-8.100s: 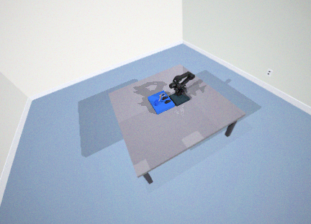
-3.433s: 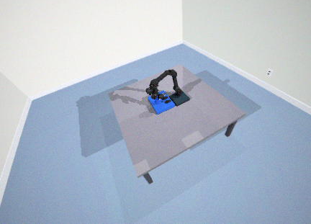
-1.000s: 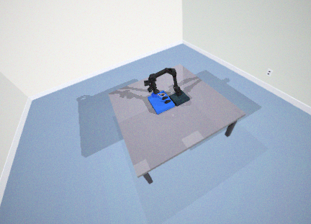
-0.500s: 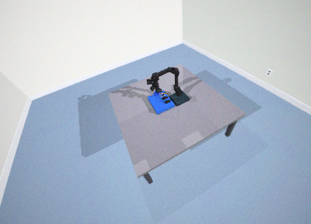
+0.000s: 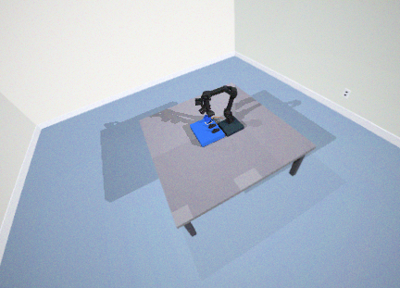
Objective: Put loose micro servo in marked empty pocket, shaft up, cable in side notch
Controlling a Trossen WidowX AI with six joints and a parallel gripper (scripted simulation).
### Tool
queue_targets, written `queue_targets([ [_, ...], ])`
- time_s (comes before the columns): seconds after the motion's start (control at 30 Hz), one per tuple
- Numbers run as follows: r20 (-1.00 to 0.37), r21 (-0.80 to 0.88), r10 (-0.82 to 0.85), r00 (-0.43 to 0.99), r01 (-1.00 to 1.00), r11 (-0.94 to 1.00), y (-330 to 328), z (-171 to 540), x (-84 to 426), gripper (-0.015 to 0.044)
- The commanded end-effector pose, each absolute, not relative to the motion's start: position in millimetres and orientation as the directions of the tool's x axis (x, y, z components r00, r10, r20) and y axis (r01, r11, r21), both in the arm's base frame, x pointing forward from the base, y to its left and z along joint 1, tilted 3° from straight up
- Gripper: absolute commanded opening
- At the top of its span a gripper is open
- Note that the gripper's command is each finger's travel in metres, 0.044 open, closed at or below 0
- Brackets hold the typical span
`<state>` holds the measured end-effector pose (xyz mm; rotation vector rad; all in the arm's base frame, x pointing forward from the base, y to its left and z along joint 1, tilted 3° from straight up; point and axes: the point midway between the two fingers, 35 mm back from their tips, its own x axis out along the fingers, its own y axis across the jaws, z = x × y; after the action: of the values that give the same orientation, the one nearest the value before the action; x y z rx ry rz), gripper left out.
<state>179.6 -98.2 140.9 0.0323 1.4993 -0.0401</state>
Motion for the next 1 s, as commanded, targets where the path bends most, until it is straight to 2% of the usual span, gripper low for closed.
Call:
queue_targets([
  [0.0, -0.997, 0.001, -0.002, 0.074, 0.041, 0.999, -96.5, 139.7, 171.2, 0.0000],
  [0.97, -0.997, 0.001, -0.002, 0.074, 0.040, 0.999, -96.3, 119.8, 174.1, 0.0000],
])
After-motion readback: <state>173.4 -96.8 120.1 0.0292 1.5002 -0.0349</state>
